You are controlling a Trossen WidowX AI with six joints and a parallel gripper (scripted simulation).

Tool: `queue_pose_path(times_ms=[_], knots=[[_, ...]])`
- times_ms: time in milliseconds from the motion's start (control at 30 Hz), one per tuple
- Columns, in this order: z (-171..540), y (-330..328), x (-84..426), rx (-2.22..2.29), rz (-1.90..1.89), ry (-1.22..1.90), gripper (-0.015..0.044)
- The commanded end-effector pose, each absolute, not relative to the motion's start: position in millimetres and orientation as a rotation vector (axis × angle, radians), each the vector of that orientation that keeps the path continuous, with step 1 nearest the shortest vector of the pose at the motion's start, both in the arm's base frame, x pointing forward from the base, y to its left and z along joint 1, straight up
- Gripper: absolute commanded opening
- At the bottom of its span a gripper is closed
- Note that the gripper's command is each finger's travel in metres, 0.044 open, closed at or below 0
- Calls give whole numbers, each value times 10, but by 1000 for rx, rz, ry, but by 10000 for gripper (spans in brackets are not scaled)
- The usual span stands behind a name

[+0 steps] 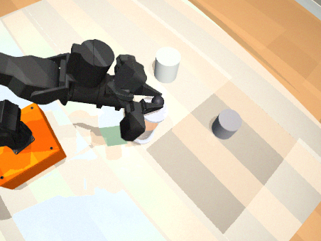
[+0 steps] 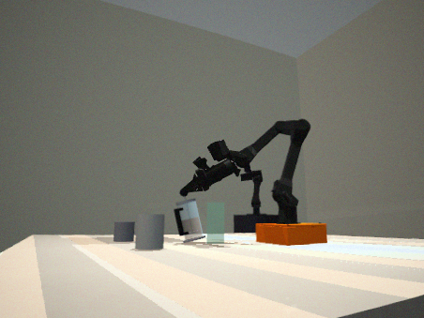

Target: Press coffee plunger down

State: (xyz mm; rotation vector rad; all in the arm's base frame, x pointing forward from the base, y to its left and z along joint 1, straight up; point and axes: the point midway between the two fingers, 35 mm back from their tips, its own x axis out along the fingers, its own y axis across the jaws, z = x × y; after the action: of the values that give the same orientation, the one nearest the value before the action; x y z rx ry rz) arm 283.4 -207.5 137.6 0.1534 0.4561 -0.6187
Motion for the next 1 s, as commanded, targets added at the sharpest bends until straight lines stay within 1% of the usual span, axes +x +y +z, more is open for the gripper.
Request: queue_pose_path(times_ms=[0, 633, 967], knots=[[1307, -2073, 2832, 160, -618, 481, 121], [1372, -2084, 2847, 154, -618, 459, 121], [1372, -2084, 2847, 154, -618, 459, 384]])
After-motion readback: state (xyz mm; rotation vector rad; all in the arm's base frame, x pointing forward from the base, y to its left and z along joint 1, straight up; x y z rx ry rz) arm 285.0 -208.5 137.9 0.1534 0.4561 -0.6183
